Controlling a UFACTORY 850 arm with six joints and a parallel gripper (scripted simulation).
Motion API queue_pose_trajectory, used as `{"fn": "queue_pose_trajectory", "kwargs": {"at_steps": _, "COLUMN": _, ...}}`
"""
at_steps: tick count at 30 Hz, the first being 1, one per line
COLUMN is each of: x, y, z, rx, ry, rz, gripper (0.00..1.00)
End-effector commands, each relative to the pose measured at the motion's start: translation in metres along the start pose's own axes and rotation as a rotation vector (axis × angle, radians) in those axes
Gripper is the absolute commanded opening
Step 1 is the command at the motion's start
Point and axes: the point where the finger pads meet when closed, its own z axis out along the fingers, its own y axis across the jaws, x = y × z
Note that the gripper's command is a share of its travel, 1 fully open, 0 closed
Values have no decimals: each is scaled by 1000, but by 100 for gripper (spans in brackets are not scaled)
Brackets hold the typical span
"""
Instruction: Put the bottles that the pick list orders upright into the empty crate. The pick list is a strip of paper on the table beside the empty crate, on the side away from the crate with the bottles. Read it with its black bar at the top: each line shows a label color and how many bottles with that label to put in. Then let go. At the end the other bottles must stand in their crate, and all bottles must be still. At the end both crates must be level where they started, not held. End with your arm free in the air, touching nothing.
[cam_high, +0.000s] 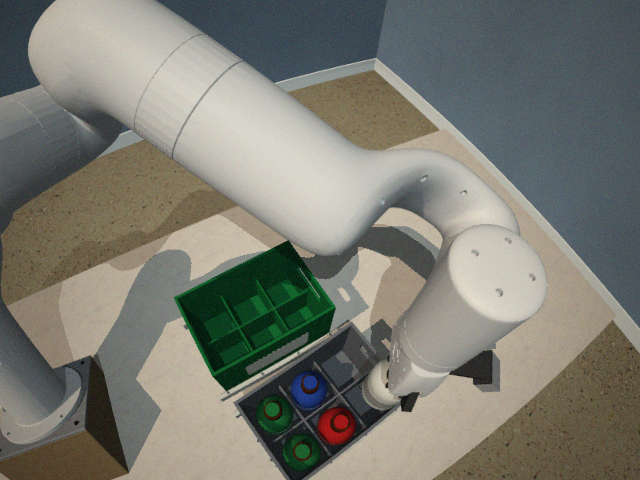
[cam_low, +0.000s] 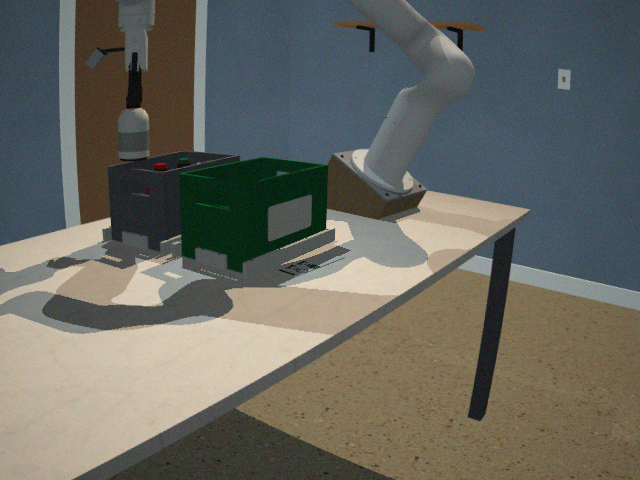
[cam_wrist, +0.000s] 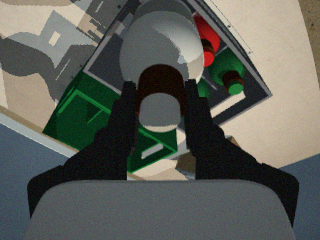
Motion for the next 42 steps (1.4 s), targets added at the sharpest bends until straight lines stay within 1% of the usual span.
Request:
{"fn": "queue_pose_trajectory", "kwargs": {"at_steps": 1, "x": 1, "y": 0, "z": -2, "rx": 0, "ry": 2, "rz": 0, "gripper": 0}}
{"fn": "queue_pose_trajectory", "kwargs": {"at_steps": 7, "x": -1, "y": -1, "z": -2, "rx": 0, "ry": 2, "rz": 0, "gripper": 0}}
{"fn": "queue_pose_trajectory", "kwargs": {"at_steps": 22, "x": -31, "y": -5, "z": -2, "rx": 0, "ry": 2, "rz": 0, "gripper": 0}}
{"fn": "queue_pose_trajectory", "kwargs": {"at_steps": 24, "x": -31, "y": -5, "z": -2, "rx": 0, "ry": 2, "rz": 0, "gripper": 0}}
{"fn": "queue_pose_trajectory", "kwargs": {"at_steps": 39, "x": -61, "y": -9, "z": -2, "rx": 0, "ry": 2, "rz": 0, "gripper": 0}}
{"fn": "queue_pose_trajectory", "kwargs": {"at_steps": 42, "x": -63, "y": -10, "z": -2, "rx": 0, "ry": 2, "rz": 0, "gripper": 0}}
